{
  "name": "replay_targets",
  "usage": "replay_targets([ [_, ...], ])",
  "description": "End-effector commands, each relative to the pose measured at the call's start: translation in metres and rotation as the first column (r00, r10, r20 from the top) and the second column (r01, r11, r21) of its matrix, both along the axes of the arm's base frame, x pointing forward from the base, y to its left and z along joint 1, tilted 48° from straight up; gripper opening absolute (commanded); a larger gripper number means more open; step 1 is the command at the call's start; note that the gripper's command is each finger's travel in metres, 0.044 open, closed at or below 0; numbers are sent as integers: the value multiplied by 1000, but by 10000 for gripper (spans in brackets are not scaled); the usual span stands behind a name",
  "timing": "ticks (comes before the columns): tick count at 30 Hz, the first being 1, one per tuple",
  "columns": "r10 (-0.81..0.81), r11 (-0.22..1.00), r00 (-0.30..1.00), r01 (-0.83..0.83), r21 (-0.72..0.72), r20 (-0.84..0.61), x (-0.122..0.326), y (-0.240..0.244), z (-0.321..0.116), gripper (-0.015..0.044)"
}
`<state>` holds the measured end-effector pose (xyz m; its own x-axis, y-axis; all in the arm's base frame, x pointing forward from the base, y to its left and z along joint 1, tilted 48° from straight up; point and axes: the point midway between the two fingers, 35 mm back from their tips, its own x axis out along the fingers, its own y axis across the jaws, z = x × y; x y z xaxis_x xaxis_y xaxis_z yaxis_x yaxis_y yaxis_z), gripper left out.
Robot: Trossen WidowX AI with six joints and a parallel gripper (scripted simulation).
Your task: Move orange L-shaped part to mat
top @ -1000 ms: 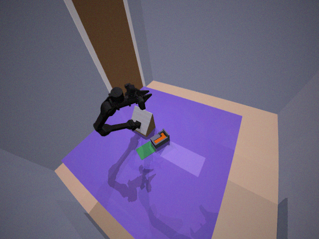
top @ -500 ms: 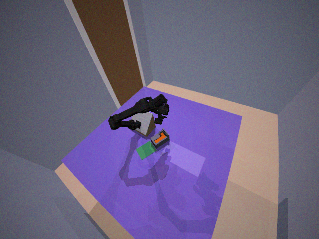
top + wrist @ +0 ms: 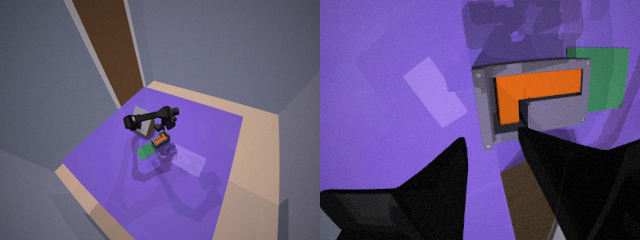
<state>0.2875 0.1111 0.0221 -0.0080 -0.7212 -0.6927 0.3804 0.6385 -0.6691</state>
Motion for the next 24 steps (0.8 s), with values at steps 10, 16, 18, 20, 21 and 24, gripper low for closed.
replay_targets([
  [10, -7, 1000, 1000, 7, -17, 17, 0, -56, -49, 180],
  [16, -7, 1000, 1000, 7, -17, 17, 0, -57, -50, 180],
  [18, -7, 1000, 1000, 7, -17, 17, 0, -59, -52, 180],
  [20, -7, 1000, 1000, 7, -17, 17, 0, -61, -54, 180],
  [21, -7, 1000, 1000, 7, -17, 17, 0, -62, -55, 180],
  [24, -7, 1000, 1000, 7, -17, 17, 0, -66, -59, 180],
])
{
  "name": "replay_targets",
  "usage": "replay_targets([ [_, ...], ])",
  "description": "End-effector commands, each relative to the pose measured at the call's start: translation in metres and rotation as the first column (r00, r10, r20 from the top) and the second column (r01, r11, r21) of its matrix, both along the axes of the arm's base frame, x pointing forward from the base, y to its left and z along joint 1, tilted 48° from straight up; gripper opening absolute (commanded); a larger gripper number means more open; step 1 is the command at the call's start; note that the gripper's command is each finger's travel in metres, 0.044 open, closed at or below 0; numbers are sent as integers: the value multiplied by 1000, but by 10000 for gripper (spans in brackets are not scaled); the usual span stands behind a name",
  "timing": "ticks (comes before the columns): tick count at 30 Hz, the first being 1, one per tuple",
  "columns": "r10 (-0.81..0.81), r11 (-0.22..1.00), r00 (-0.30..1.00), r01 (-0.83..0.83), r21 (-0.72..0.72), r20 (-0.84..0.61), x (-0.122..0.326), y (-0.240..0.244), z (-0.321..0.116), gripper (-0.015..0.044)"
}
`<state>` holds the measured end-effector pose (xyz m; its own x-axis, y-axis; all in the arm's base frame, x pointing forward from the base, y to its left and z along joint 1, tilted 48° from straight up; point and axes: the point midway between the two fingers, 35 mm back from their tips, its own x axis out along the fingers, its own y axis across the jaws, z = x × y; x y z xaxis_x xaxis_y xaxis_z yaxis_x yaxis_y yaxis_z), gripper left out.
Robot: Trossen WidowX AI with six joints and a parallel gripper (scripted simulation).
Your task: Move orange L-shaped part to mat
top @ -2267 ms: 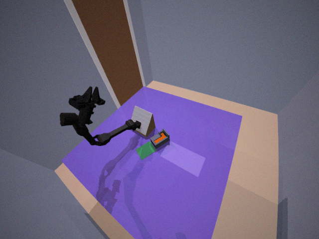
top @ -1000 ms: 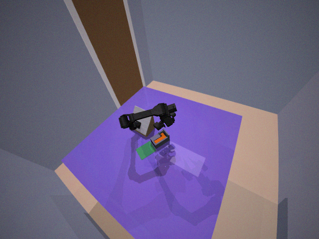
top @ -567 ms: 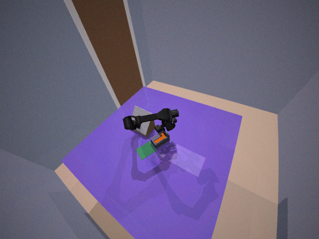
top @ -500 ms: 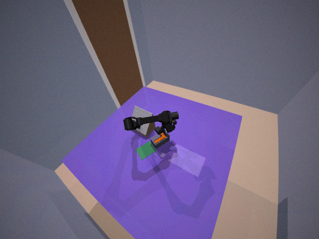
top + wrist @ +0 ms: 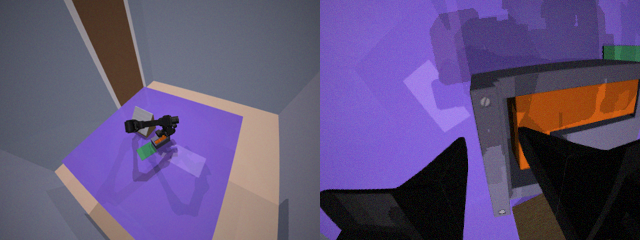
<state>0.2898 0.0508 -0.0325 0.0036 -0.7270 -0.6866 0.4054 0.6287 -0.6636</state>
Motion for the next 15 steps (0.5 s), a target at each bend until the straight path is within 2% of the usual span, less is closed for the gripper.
replay_targets([
  [1, 3, 1000, 1000, -3, -8, -11, -2, -7, -5, 180],
  [15, 3, 1000, 1000, -3, -10, -10, -3, -22, -19, 180],
])
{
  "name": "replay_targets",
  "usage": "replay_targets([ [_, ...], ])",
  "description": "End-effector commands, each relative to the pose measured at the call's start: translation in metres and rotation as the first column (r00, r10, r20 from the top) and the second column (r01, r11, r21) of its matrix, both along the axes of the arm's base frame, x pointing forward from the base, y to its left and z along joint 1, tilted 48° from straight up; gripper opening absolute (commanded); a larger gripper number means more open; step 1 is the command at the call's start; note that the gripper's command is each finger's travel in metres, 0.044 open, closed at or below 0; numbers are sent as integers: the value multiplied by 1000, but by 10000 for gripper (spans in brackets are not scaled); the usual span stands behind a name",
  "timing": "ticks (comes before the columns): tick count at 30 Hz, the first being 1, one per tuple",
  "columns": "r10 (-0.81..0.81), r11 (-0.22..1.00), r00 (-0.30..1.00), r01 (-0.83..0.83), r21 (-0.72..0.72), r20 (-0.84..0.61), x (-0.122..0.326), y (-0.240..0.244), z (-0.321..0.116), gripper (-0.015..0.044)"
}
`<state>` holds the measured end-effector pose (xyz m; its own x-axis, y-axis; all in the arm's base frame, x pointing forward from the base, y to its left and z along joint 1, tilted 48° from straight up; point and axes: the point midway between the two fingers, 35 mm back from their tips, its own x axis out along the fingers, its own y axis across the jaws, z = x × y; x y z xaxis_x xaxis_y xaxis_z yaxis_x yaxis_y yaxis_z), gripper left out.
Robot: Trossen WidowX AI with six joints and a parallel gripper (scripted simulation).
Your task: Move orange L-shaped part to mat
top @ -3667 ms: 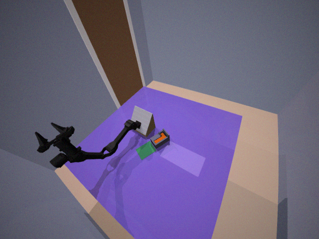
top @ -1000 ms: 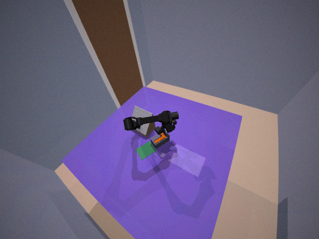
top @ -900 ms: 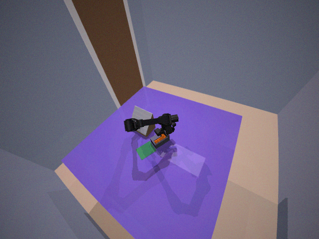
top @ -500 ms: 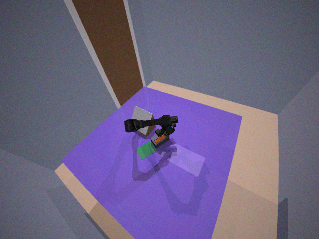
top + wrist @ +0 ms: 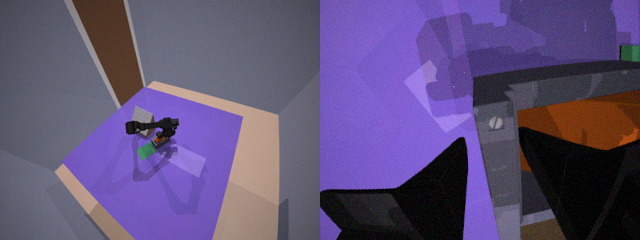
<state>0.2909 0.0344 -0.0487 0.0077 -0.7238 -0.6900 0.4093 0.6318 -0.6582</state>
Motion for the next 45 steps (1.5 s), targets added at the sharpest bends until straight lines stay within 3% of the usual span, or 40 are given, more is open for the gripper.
replay_targets([
  [1, 3, 1000, 1000, -3, -15, -16, -4, -6, -3, 180],
  [34, 3, 1000, 1000, -3, -13, -16, 1, 12, -1, 180],
  [45, 3, 1000, 1000, -3, -10, -18, -4, 76, 72, 180],
])
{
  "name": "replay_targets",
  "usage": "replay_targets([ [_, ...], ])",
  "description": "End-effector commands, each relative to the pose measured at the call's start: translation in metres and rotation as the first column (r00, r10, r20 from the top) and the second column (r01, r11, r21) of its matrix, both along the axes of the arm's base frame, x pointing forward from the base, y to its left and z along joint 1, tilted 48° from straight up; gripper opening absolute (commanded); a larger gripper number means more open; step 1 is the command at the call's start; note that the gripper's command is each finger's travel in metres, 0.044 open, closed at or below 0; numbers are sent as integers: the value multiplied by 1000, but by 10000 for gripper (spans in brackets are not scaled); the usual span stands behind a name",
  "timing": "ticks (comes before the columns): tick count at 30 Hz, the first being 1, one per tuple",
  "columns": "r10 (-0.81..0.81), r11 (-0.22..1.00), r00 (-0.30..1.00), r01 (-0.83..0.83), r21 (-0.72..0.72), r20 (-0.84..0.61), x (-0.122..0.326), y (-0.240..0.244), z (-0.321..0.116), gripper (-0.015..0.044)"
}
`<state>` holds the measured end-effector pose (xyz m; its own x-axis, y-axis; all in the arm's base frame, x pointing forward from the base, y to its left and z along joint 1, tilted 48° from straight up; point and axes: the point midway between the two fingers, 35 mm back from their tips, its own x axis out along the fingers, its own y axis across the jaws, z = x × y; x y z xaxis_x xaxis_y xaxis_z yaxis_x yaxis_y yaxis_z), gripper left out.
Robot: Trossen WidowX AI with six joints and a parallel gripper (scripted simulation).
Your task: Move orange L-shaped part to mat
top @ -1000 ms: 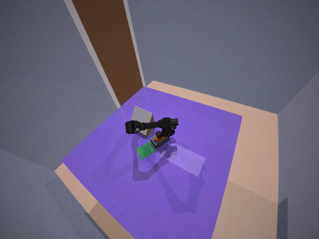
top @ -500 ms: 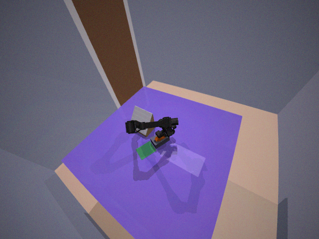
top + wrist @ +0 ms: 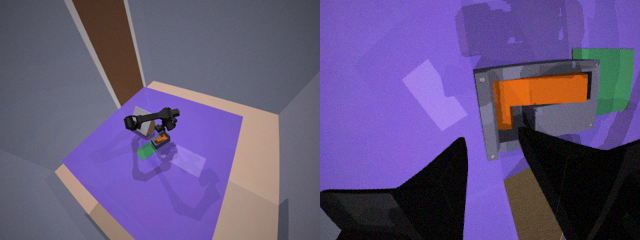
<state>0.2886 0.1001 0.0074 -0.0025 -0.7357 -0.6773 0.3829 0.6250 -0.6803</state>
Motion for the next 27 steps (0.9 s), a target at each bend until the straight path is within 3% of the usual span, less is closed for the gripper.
replay_targets([
  [1, -9, 1000, 1000, 9, 8, 10, -1, 10, 16, 180],
  [27, 10, 1000, 1000, -11, 9, 14, 0, 10, 11, 180],
])
